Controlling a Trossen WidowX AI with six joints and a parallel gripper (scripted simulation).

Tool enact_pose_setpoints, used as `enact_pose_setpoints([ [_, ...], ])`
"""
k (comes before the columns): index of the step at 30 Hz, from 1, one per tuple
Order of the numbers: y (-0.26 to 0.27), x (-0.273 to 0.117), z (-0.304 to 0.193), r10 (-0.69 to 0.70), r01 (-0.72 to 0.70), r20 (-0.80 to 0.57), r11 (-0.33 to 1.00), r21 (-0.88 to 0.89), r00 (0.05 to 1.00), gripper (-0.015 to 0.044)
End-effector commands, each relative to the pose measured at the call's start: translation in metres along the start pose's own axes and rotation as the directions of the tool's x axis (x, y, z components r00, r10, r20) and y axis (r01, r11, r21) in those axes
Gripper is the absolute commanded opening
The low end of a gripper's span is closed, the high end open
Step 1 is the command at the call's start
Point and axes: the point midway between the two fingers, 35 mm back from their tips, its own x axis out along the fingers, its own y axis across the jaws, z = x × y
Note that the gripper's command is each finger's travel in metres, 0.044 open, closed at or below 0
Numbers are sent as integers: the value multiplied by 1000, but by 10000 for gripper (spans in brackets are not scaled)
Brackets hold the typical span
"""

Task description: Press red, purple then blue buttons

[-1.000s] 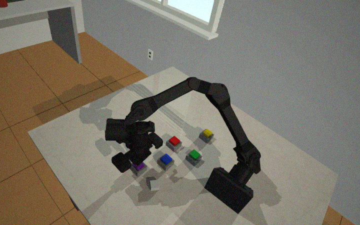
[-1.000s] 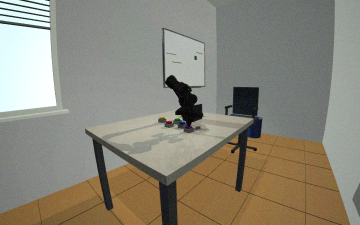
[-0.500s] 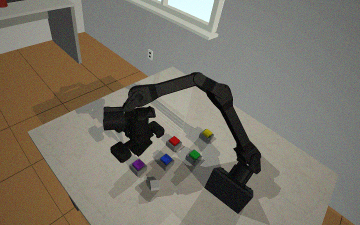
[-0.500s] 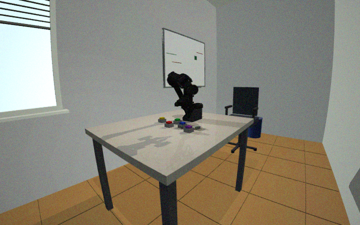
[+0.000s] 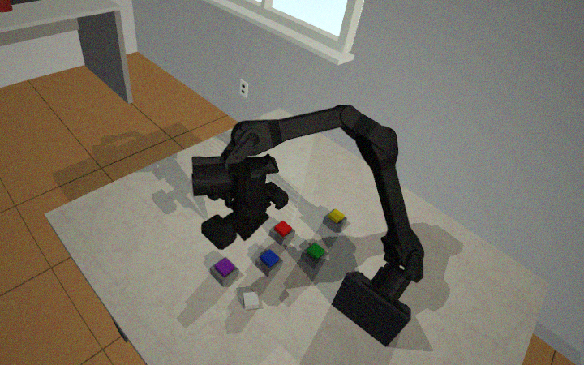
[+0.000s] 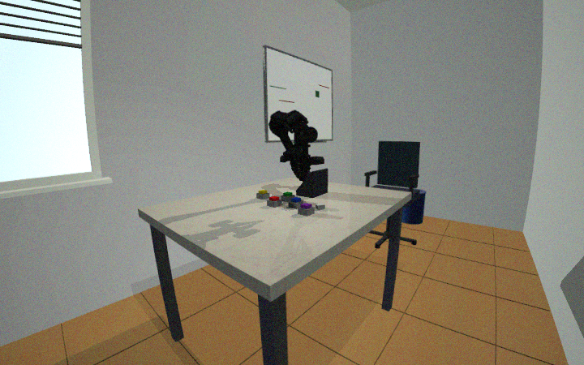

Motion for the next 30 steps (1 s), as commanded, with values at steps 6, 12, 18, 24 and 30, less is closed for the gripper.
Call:
enact_pose_setpoints([
  [6, -57, 3, -33, 4, -4, -2, 1000, 7, 1000, 20],
  [12, -56, 14, -32, 5, -5, -2, 1000, 7, 1000, 20],
  [18, -57, 65, -33, 3, -3, -1, 1000, 8, 1000, 20],
  [24, -57, 66, -33, 3, -3, -1, 1000, 8, 1000, 20],
  [30, -57, 76, -32, 3, -3, -1, 1000, 8, 1000, 20],
])
